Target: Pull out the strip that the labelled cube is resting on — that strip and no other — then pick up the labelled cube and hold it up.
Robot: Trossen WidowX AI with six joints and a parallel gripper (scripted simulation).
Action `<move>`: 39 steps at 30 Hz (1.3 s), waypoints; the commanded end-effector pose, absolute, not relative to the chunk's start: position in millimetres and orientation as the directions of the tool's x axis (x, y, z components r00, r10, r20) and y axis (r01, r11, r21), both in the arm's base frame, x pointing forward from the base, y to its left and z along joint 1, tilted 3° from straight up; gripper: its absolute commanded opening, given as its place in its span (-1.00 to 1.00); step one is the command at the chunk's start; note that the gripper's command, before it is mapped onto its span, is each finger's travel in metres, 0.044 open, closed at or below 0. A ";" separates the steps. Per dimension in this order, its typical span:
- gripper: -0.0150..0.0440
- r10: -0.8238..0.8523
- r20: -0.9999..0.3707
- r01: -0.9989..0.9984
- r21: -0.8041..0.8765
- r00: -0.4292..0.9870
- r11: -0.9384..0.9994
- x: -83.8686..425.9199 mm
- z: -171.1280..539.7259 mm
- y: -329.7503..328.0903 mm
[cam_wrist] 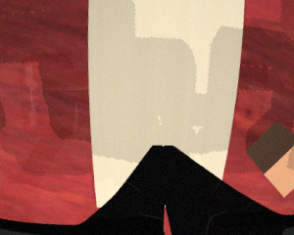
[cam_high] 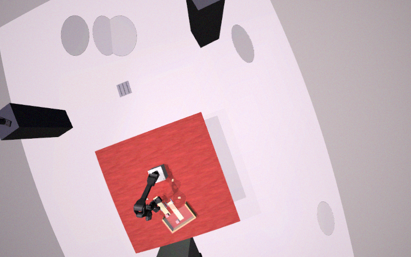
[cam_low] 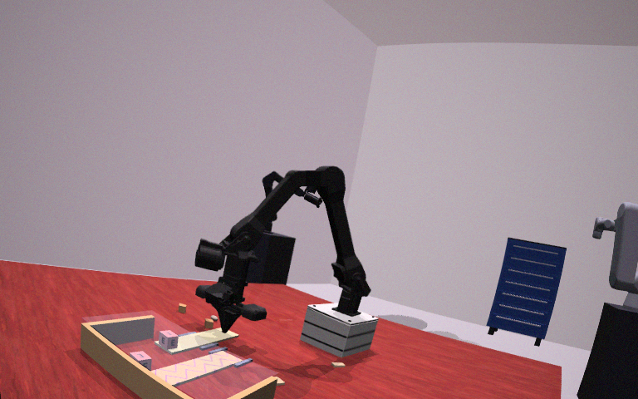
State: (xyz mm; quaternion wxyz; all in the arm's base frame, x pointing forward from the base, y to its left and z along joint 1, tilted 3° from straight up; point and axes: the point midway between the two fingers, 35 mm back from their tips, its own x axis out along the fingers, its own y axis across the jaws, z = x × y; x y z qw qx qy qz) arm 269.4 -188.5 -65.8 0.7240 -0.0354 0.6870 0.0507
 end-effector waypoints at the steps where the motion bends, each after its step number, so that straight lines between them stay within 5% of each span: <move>1: -0.49 0.033 -0.999 -0.120 0.030 0.024 0.992 254.6 -71.1 -187.2; 39: -0.49 0.032 -0.999 -0.120 0.030 0.020 0.992 207.6 -73.0 -193.2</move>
